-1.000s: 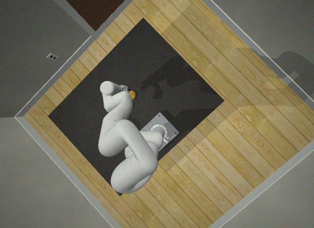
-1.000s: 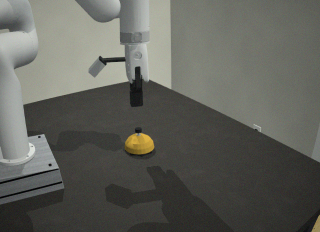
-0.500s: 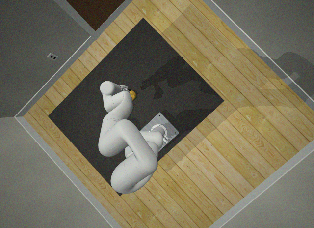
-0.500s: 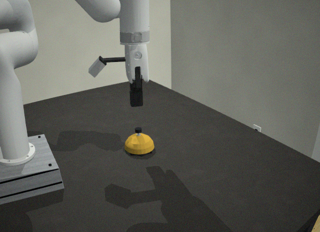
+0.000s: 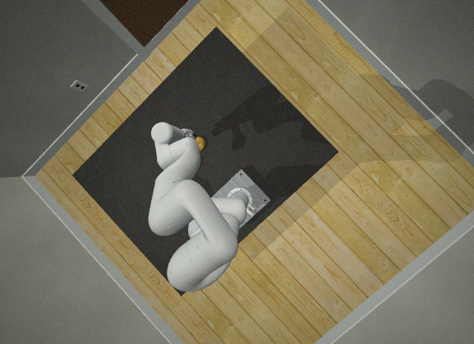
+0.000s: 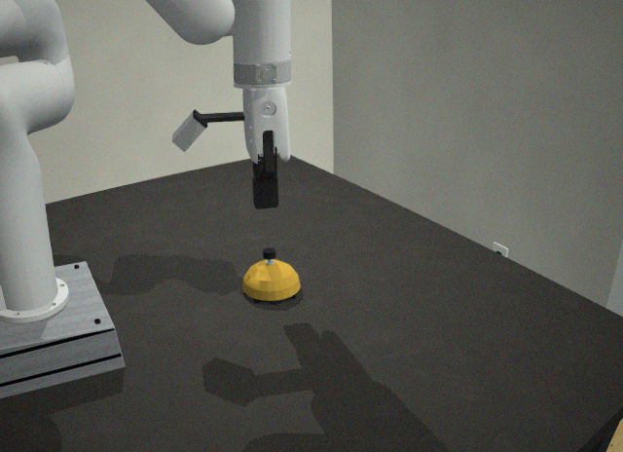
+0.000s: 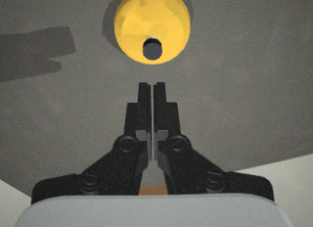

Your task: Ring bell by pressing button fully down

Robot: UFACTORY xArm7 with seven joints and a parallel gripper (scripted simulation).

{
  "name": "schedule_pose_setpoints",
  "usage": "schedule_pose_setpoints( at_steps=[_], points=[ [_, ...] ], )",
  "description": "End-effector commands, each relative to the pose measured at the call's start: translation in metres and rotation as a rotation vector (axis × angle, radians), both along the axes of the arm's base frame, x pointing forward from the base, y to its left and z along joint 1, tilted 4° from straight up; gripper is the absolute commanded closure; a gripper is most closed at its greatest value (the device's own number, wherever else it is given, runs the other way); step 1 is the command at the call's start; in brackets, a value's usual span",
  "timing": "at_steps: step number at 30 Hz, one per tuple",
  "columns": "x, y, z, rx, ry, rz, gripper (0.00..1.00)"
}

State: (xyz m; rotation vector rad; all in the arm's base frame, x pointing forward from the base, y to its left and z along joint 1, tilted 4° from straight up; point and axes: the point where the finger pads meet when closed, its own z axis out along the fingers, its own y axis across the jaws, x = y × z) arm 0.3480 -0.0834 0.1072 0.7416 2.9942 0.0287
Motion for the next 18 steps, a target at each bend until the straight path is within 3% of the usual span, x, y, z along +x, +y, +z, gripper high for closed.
schedule_pose_setpoints(
  at_steps=[1, 18],
  points=[
    [0.001, 0.0, -0.001, -0.001, -0.003, 0.0, 1.0],
    [0.003, -0.001, -0.023, -0.001, -0.003, 0.0, 1.0]
  ],
)
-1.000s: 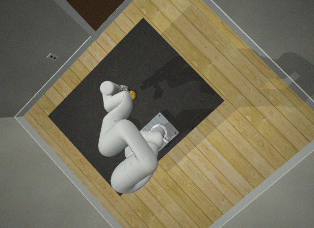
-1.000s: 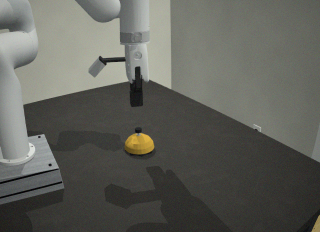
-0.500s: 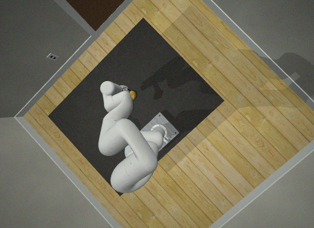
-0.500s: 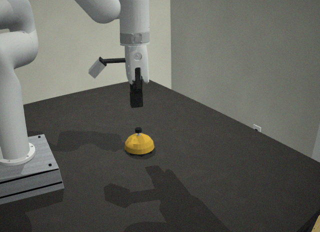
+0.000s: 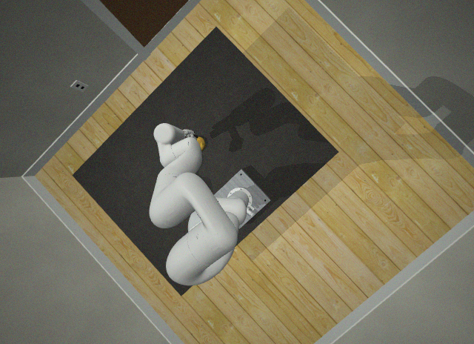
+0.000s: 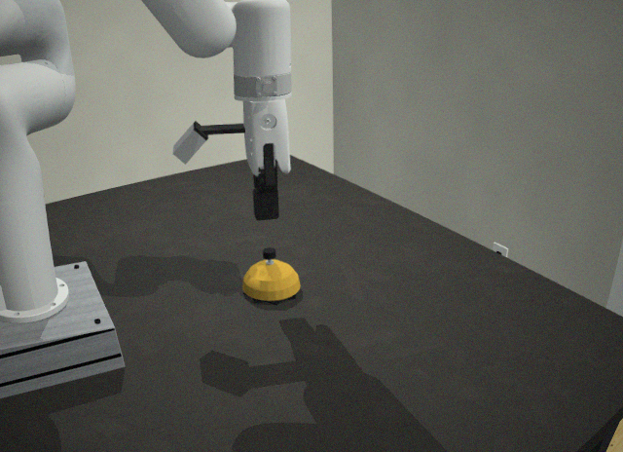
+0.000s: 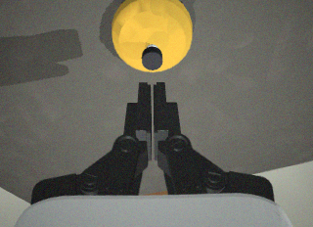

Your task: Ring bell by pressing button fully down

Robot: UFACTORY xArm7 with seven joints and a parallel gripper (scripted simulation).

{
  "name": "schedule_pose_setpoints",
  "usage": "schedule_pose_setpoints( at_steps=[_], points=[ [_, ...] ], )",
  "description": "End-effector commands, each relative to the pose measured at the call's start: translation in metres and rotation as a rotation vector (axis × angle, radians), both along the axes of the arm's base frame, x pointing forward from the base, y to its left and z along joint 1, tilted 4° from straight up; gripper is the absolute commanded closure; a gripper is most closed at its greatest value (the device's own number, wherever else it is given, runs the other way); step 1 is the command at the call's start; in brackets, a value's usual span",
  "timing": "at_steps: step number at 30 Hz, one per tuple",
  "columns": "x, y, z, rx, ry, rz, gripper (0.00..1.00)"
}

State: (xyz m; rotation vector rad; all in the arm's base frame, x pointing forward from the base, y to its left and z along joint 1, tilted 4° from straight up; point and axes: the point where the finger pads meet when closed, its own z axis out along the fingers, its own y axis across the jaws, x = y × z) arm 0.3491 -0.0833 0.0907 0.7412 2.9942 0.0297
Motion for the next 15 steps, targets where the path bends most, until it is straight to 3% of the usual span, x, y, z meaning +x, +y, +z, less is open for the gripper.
schedule_pose_setpoints(
  at_steps=[1, 15],
  points=[
    [0.002, -0.001, -0.008, -0.002, -0.003, 0.0, 1.0],
    [0.004, -0.001, -0.029, -0.002, -0.003, 0.0, 1.0]
  ],
)
